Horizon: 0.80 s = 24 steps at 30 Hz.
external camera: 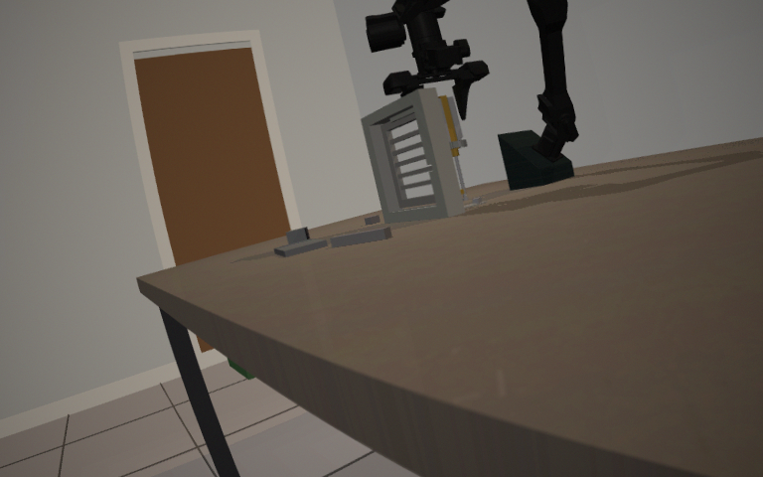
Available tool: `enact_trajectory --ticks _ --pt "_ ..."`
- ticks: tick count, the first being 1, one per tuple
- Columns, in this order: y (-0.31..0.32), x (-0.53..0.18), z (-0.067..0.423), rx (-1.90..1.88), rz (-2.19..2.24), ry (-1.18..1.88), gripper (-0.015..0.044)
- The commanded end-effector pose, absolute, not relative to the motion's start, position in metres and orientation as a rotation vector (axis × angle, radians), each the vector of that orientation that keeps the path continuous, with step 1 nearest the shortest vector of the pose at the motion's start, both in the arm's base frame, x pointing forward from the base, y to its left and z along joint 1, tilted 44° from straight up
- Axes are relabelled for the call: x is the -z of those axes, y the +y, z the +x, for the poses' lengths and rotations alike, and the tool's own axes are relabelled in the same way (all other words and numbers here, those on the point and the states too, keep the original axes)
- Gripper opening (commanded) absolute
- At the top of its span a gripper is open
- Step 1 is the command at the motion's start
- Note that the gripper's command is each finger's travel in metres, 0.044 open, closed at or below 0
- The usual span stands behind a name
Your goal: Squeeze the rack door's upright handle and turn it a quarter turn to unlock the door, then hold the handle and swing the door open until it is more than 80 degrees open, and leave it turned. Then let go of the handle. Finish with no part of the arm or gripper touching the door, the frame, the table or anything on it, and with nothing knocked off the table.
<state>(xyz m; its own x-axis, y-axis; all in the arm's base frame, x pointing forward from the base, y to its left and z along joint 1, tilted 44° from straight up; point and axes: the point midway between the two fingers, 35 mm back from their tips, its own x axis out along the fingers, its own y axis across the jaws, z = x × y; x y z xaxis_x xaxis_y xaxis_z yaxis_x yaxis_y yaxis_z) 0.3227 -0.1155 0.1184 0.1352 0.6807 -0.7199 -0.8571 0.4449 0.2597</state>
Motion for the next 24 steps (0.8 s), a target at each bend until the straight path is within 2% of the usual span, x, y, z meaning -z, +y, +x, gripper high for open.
enact_trajectory --ticks 1,24 --pt "-0.1155 -0.1176 0.3229 -1.029 -0.072 1.005 0.0298" --pt "-0.1154 -0.1176 0.3228 -0.337 0.858 1.457 0.0298"
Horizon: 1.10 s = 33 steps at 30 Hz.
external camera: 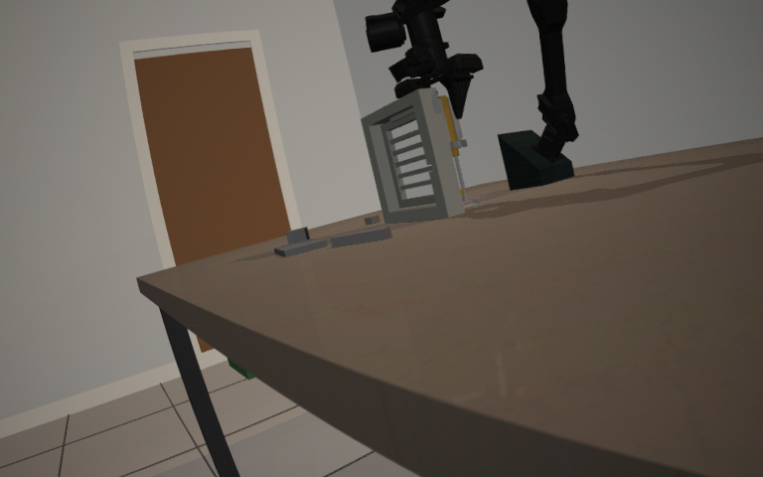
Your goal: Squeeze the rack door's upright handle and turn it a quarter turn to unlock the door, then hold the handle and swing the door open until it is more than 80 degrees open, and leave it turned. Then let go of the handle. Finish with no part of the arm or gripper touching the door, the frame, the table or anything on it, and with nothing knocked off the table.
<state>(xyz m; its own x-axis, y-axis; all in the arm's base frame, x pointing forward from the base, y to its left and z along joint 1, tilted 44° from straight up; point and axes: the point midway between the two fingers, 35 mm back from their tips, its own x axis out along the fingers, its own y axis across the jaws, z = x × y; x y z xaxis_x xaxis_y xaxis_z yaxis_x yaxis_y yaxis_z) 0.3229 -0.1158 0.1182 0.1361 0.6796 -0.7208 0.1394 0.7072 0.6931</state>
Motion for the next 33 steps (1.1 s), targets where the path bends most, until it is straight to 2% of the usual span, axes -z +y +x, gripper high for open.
enact_trajectory --ticks 1,18,33 --pt "-0.1154 -0.1176 0.3228 -0.302 0.898 1.471 0.0298" --pt "-0.1151 -0.1178 0.3228 0.356 1.556 1.61 0.0298" --pt "-0.1149 -0.118 0.3228 1.033 2.079 1.56 0.0298"
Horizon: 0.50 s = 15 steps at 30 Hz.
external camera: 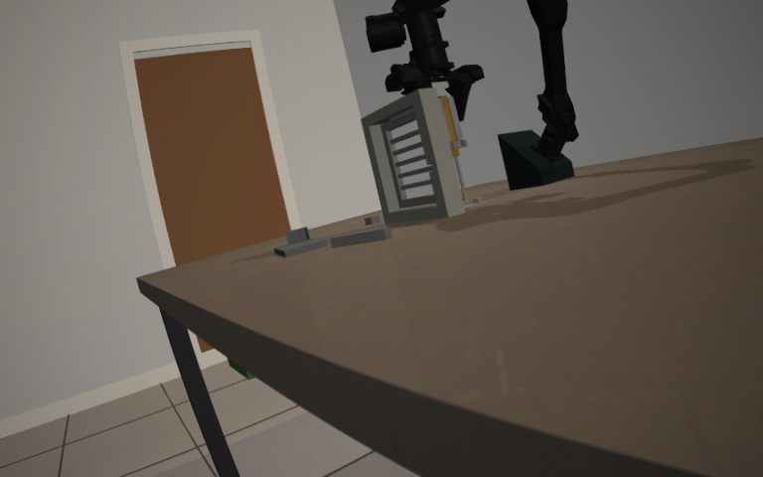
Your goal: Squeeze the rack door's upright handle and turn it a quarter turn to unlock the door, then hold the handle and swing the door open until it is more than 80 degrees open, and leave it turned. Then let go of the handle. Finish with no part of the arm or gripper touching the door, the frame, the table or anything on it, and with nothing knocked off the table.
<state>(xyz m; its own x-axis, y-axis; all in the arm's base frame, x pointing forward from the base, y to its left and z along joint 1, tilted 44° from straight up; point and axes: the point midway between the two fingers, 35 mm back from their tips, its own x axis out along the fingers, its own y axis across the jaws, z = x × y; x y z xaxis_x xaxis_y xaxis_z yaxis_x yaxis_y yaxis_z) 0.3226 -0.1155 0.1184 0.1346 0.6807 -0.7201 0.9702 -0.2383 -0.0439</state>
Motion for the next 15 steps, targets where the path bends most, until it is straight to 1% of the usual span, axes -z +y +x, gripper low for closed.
enact_trajectory --ticks 1,8,15 --pt "-0.1149 -0.118 0.3228 1.057 2.095 1.555 0.0298" --pt "-0.1148 -0.118 0.3228 1.065 2.1 1.553 0.0298" --pt "-0.1148 -0.118 0.3228 1.065 2.1 1.553 0.0251"
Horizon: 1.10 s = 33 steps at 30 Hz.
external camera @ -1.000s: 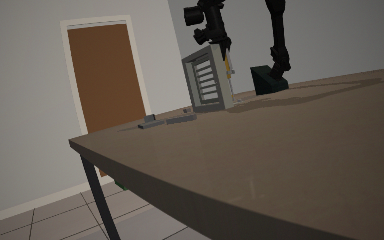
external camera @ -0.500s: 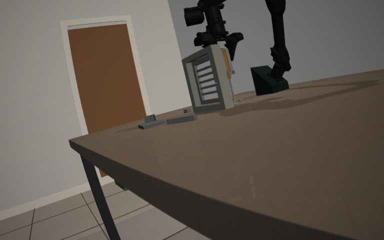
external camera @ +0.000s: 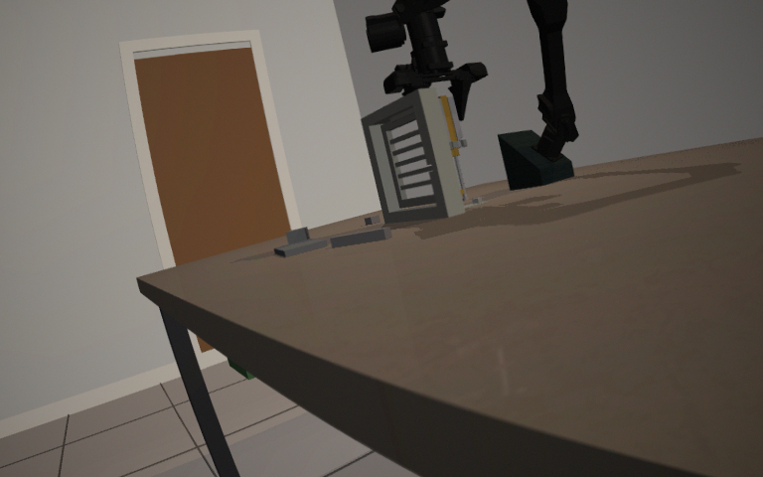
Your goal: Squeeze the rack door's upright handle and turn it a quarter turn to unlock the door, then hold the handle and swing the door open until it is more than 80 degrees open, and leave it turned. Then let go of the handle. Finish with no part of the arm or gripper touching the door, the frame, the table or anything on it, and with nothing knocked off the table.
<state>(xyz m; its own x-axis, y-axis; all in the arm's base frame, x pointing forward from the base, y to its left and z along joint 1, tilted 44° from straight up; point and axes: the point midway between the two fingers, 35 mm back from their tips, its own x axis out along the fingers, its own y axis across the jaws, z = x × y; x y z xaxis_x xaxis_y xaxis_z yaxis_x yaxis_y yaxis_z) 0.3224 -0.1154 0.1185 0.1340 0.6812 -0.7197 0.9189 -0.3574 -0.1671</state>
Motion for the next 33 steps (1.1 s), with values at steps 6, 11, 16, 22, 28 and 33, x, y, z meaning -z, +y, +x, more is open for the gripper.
enact_trajectory --ticks 6,11,16,22,28,33 --pt "-0.1148 -0.118 0.3228 1.065 2.1 1.553 0.0211" --pt "-0.1148 -0.118 0.3228 1.065 2.1 1.553 0.0178" --pt "-0.1148 -0.118 0.3228 1.065 2.1 1.553 0.0144" --pt "-0.1148 -0.118 0.3228 1.065 2.1 1.553 0.0104" --pt "-0.1148 -0.118 0.3228 1.065 2.1 1.553 0.0064" --pt "-0.1148 -0.118 0.3228 1.065 2.1 1.553 0.0031"
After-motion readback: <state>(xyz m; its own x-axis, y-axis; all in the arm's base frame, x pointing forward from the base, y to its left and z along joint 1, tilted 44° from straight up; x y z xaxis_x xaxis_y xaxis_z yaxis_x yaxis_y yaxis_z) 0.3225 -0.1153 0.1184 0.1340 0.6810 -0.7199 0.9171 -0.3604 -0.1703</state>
